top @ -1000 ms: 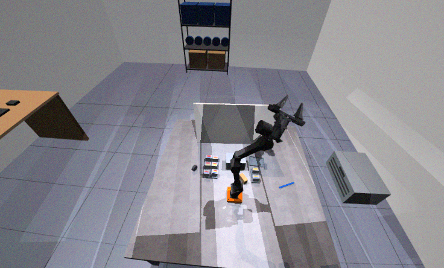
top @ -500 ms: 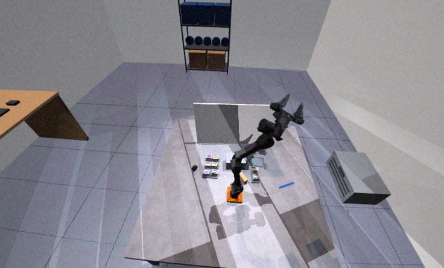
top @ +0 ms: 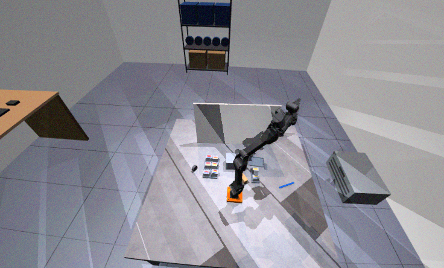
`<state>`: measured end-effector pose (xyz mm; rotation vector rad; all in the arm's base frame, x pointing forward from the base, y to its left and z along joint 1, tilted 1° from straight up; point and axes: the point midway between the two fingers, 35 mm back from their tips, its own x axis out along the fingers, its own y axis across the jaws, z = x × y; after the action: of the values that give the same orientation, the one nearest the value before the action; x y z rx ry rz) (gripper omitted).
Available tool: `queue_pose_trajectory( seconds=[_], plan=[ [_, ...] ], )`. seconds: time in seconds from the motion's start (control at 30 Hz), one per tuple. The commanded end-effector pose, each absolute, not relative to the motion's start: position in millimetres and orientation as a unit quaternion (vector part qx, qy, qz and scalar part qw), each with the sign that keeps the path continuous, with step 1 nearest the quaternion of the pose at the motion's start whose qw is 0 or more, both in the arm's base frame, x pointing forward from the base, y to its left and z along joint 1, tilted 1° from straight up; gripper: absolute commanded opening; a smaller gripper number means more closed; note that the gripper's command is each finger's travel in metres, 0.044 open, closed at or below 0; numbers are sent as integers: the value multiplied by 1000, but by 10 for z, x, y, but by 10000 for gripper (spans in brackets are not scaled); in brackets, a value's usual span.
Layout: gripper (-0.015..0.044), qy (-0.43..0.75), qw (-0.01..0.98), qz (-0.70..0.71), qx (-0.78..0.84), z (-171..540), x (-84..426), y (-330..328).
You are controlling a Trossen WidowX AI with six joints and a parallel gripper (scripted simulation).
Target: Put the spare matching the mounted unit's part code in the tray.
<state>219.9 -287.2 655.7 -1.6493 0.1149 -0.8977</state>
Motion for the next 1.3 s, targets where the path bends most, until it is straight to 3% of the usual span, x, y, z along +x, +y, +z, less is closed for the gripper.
queue_pose_trajectory(
  seconds=[0.0,0.33,0.6,0.87,1.13,1.27],
  plan=[
    [440,61,699,-324,-634,6101,2688,-2922],
    [440,142,877,-171,-426,4946,3681,-2546],
    [440,265,929,-61,-251,3975,4169,-1846],
    [440,435,893,21,-113,3049,4213,-939],
    [440,632,773,39,-35,2335,3742,-13],
    [440,666,744,33,-31,2247,3611,131]
  ],
)
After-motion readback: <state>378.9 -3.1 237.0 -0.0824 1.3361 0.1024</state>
